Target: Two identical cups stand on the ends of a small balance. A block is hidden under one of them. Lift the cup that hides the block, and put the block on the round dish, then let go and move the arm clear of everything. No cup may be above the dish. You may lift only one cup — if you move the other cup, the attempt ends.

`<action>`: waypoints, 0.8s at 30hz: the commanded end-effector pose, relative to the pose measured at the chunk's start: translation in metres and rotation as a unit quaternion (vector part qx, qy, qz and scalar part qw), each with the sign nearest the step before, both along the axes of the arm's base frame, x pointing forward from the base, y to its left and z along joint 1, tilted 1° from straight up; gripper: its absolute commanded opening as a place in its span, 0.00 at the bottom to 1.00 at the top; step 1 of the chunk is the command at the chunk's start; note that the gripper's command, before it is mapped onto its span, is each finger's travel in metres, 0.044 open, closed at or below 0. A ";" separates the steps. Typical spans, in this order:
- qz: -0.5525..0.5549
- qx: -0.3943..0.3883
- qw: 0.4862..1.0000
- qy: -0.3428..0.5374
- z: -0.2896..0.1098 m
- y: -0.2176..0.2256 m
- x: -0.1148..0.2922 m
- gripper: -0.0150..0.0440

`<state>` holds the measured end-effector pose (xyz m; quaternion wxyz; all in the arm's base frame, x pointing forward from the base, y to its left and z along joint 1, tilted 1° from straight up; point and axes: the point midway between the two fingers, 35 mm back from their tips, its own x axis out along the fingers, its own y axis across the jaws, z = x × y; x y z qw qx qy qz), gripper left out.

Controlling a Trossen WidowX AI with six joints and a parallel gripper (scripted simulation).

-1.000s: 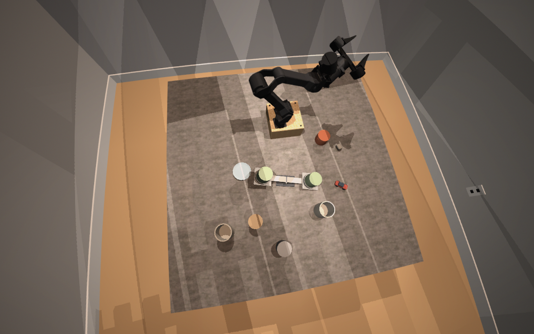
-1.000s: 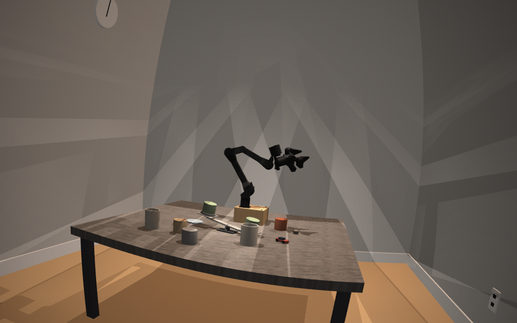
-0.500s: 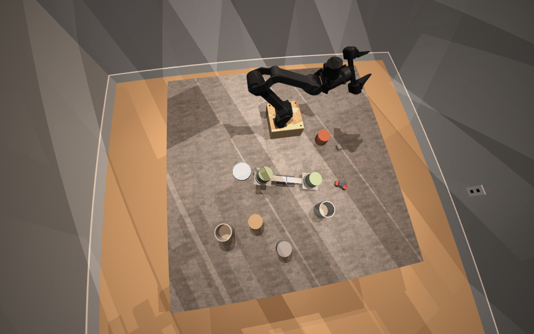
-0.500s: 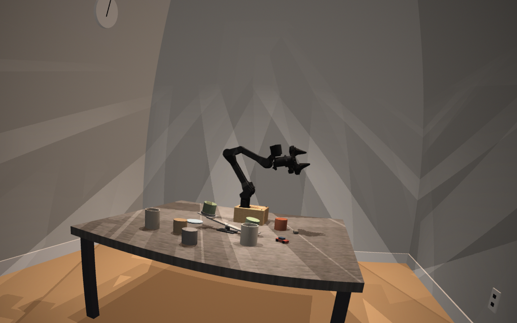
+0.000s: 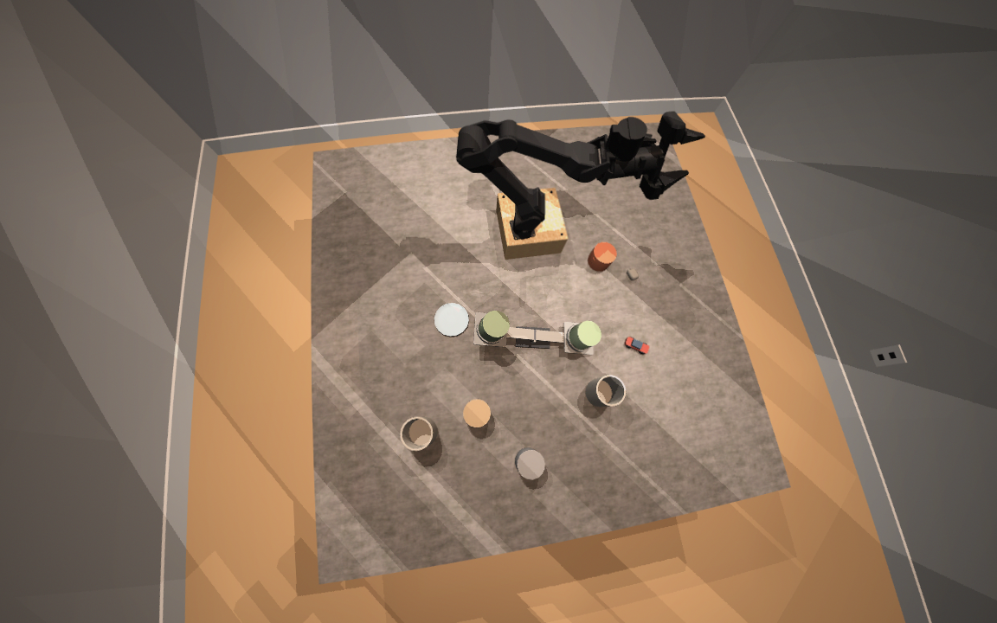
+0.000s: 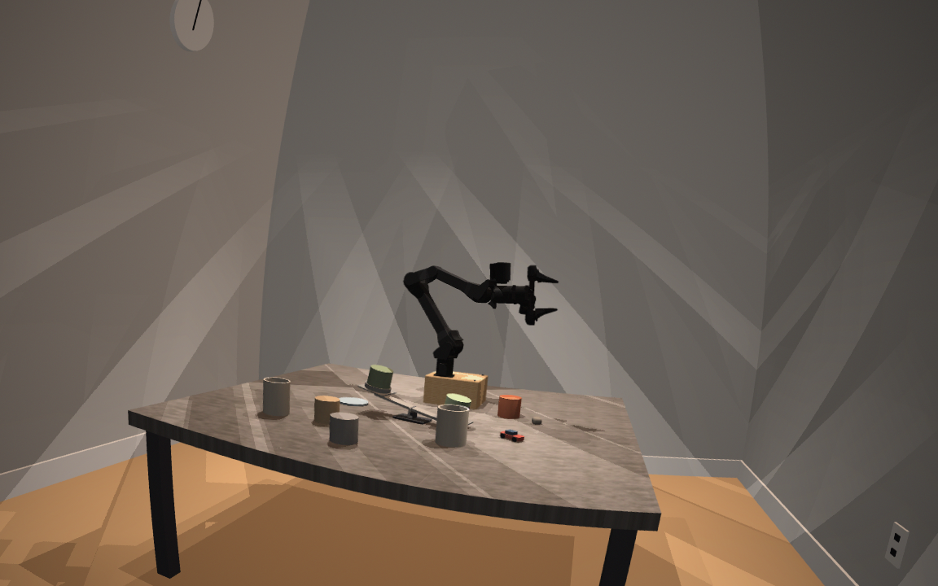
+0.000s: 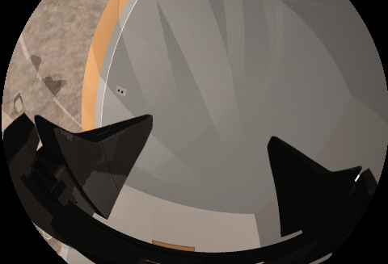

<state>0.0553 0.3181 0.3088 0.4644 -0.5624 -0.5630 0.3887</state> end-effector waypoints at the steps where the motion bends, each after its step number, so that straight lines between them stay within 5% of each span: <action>1: -0.037 -0.016 0.997 0.061 -0.008 -0.006 0.020 1.00; 24: -0.242 -0.024 0.898 0.366 -0.049 -0.059 0.107 1.00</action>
